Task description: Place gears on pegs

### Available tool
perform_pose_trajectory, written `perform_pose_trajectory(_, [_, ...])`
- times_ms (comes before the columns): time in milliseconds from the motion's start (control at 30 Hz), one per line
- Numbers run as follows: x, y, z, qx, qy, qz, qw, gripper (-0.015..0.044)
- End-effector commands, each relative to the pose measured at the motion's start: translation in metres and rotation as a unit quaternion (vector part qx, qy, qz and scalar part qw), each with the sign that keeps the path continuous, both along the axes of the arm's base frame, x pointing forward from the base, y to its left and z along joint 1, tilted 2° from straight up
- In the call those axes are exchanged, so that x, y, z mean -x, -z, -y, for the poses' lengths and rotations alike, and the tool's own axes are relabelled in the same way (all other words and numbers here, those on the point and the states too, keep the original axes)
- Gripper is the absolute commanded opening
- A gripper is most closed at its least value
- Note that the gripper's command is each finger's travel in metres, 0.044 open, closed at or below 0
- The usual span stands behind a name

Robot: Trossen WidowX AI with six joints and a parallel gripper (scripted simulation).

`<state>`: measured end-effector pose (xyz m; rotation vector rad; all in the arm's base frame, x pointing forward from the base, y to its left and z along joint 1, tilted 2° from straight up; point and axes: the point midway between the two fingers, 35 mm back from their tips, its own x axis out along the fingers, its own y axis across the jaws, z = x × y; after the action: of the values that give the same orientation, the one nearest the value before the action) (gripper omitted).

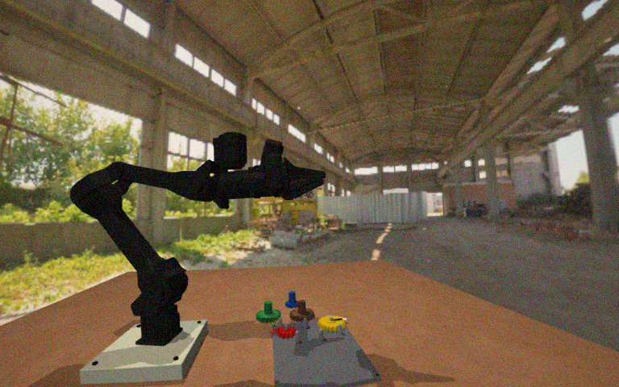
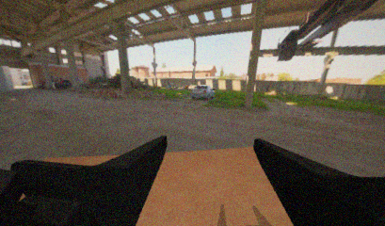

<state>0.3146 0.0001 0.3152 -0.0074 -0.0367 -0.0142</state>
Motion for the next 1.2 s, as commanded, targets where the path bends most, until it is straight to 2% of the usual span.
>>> perform_pose_trajectory(0, [-0.001, 0.002, -0.002, -0.003, -0.003, -0.006, 1.000, 0.0426])
perform_pose_trajectory(167, [-0.028, 0.050, -0.051, -0.068, -0.065, -0.158, 0.983, 0.0440])
perform_pose_trajectory(333, [-0.032, 0.108, -0.111, -0.113, -0.101, -0.338, 0.929, 0.0440])
perform_pose_trajectory(500, [-0.009, 0.163, -0.165, -0.121, -0.093, -0.506, 0.849, 0.0440])
perform_pose_trajectory(733, [0.034, 0.216, -0.218, -0.075, -0.021, -0.678, 0.731, 0.0440])
perform_pose_trajectory(833, [0.055, 0.230, -0.228, -0.050, 0.014, -0.719, 0.693, 0.0440])
perform_pose_trajectory(1167, [0.059, 0.232, -0.225, -0.048, 0.017, -0.721, 0.691, 0.0440])
